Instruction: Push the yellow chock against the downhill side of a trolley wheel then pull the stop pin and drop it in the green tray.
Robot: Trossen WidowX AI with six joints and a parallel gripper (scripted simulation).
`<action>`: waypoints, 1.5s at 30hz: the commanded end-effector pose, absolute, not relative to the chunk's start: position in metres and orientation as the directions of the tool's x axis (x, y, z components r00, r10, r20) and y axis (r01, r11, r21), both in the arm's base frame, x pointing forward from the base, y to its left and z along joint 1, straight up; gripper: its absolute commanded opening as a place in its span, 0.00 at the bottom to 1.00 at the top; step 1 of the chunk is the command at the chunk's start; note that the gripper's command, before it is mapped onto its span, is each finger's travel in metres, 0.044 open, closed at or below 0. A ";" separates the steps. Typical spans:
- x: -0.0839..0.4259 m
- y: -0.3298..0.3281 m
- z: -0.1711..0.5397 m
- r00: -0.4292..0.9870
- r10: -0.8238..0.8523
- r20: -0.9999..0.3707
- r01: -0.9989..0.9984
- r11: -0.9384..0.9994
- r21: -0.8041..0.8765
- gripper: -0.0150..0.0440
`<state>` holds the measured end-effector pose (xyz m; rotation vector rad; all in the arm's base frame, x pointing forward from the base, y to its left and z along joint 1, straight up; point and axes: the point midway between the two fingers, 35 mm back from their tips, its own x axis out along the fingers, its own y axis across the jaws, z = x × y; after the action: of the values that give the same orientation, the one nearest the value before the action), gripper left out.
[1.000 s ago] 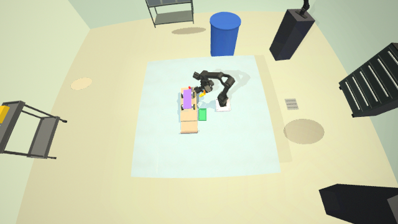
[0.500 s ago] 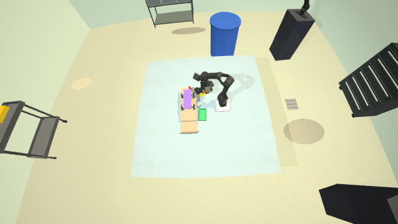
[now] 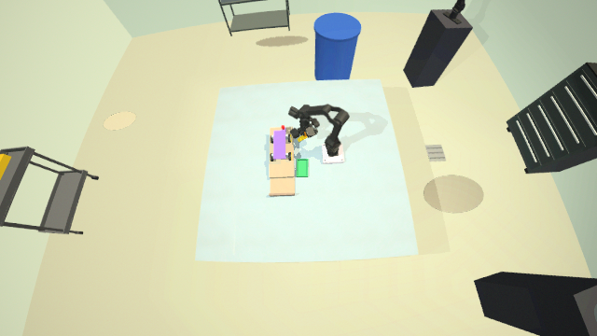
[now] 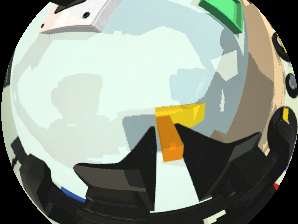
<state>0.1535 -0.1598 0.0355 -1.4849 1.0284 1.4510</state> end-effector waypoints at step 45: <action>0.152 -0.159 0.159 0.014 -0.014 -1.000 -0.937 -0.350 -0.008 0.25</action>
<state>0.1524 -0.1598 0.1479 -1.4855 1.0275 1.4491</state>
